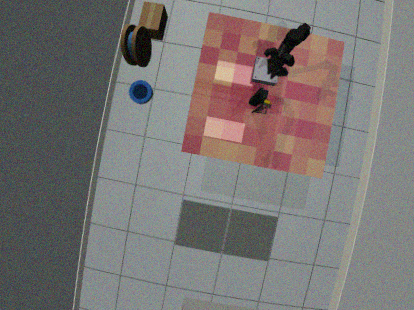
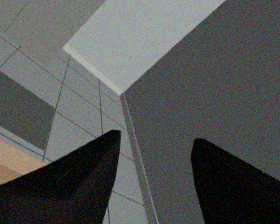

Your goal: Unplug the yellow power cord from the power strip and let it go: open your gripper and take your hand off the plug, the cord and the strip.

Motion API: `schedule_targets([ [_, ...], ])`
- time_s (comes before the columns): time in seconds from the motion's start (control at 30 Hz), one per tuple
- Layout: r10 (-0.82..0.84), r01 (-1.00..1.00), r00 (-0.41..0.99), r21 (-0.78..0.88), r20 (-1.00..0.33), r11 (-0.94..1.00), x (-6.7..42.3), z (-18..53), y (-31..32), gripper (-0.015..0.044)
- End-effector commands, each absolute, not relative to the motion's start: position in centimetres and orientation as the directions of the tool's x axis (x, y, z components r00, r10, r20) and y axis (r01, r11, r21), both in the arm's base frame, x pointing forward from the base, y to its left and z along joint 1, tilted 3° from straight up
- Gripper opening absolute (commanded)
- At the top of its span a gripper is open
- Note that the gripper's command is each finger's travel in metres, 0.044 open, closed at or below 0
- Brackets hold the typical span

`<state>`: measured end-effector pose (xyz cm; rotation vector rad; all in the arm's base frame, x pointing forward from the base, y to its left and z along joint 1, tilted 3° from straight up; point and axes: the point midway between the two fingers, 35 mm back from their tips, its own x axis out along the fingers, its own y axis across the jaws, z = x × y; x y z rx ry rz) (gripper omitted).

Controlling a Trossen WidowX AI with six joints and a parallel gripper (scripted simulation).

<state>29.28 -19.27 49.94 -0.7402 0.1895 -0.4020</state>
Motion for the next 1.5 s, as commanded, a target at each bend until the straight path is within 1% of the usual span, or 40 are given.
schedule_targets([
  [0.0, -0.361, 0.132, 0.914, -0.704, -0.187, 0.698, 32.5, 44.9, -18.5, 0.016],
  [0.13, -0.278, -0.07, 0.885, -0.695, -0.375, 0.715, 35.5, 38.6, -16.9, 0.016],
  [0.27, -0.187, -0.283, 0.814, -0.656, -0.55, 0.7, 37.4, 32.3, -14.3, 0.016],
  [0.43, -0.089, -0.532, 0.672, -0.562, -0.736, 0.633, 38.4, 24.9, -10.5, 0.016],
  [0.57, -0.036, -0.703, 0.525, -0.458, -0.85, 0.545, 38.1, 19.7, -7.3, 0.016],
  [0.7, -0.016, -0.798, 0.416, -0.374, -0.909, 0.472, 37.2, 16.6, -5.5, 0.016],
  [0.8, -0.005, -0.903, 0.252, -0.237, -0.968, 0.358, 35.4, 13.0, -3.4, 0.016],
  [0.9, -0.013, -0.971, 0.066, -0.067, -0.998, 0.228, 32.9, 9.6, -1.5, 0.016],
  [0.97, -0.023, -0.985, -0.011, 0.007, -1.0, 0.172, 31.7, 8.3, -0.8, 0.016],
  [1.47, -0.025, -0.986, -0.021, 0.017, -0.999, 0.165, 31.5, 8.2, -1.8, 0.016],
])
